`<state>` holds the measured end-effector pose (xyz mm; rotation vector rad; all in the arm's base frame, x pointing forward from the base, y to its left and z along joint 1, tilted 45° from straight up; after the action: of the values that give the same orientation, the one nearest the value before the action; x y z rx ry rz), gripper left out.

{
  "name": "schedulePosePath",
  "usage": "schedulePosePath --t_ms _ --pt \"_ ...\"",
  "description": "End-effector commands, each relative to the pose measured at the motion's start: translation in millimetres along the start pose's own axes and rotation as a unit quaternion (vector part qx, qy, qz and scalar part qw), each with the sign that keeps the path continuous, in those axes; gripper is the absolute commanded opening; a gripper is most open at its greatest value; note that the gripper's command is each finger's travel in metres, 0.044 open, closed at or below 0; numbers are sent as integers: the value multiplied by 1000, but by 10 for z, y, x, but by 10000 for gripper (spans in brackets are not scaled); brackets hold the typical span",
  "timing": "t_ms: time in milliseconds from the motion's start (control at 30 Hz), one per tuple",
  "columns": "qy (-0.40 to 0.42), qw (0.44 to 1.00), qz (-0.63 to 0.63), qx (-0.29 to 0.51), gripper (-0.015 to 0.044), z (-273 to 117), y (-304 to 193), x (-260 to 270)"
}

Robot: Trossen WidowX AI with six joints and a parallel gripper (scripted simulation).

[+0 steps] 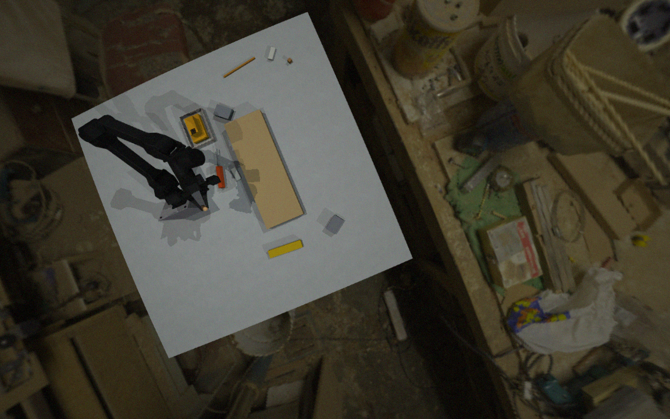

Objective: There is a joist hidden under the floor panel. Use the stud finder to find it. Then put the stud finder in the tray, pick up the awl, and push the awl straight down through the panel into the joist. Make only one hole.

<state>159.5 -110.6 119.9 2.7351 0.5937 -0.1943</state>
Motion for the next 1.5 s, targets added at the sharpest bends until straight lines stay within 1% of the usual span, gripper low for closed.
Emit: schedulePosePath --t_ms 0,267,300,467,933,1267,1467 --pt "-8 998 52 -40 0 -30 -27 -60" --pt "-7 978 171 -122 0 -82 -109 -187" --pt "-8 987 132 -93 0 -68 -89 -141" --pt "-7 986 137 -94 0 -135 -27 -49" --pt "-4 983 157 -97 0 -442 179 458" --pt "-14 982 148 -113 0 -639 235 859" --pt "-12 978 168 -120 0 -747 241 1101"
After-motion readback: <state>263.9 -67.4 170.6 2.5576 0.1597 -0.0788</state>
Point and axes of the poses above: the point midway between the two fingers, 35 mm back from their tips, its own z axis out along the fingers, its own x axis across the jaws, y = z × x, the point moved 8 cm from there along -z, back along the fingers, and after that the axes turned 4 degrees about z, right-handed, at the moved point
